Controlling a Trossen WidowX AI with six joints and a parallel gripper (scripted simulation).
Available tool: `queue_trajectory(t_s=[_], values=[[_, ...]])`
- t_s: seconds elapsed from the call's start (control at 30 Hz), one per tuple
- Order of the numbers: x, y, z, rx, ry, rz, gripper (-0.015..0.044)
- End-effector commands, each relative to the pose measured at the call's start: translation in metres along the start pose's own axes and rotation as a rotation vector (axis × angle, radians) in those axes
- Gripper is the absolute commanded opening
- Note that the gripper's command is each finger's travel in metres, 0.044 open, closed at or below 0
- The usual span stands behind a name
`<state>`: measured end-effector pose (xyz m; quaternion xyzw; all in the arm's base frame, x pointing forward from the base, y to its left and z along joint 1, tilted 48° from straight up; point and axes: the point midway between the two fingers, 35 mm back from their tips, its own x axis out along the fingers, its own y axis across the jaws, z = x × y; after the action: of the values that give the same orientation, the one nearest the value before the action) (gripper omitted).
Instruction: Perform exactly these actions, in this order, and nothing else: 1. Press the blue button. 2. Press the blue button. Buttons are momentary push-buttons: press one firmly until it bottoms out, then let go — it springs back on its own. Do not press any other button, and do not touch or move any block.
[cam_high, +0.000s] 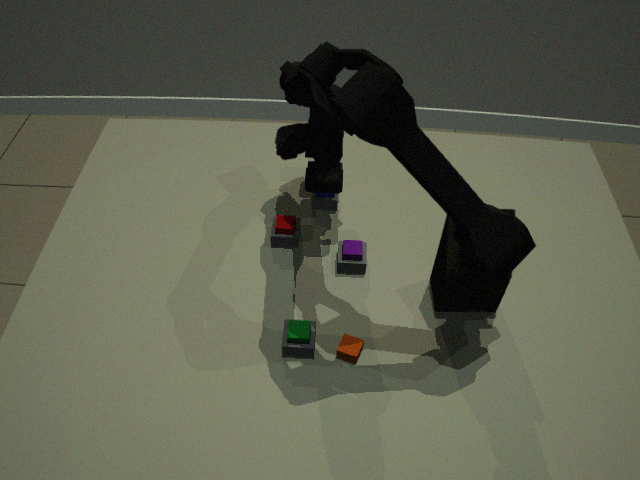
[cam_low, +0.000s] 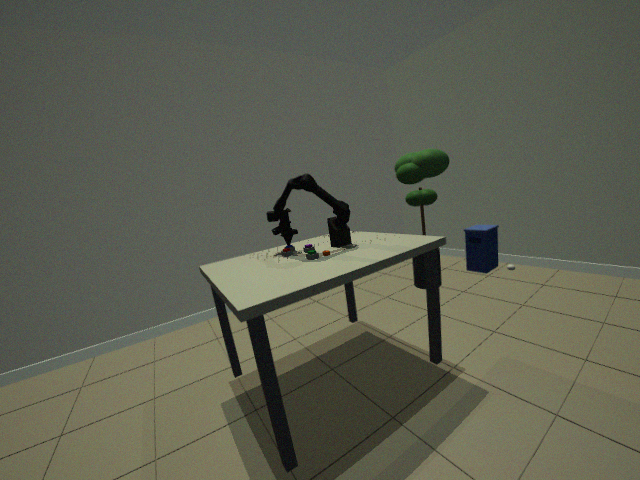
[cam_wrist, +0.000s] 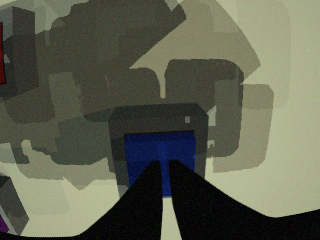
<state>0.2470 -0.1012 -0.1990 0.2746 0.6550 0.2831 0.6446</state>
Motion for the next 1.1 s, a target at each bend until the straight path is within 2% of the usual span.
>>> queue_trajectory(t_s=[0.0,0.3,0.43,1.07], values=[[0.002,0.001,-0.001,0.006,0.002,0.005,0.002],[0.002,0.001,-0.001,0.006,0.002,0.005,0.002],[-0.031,0.001,-0.001,0.006,0.003,0.004,0.002],[-0.009,0.001,-0.001,0.006,0.002,0.004,0.002]])
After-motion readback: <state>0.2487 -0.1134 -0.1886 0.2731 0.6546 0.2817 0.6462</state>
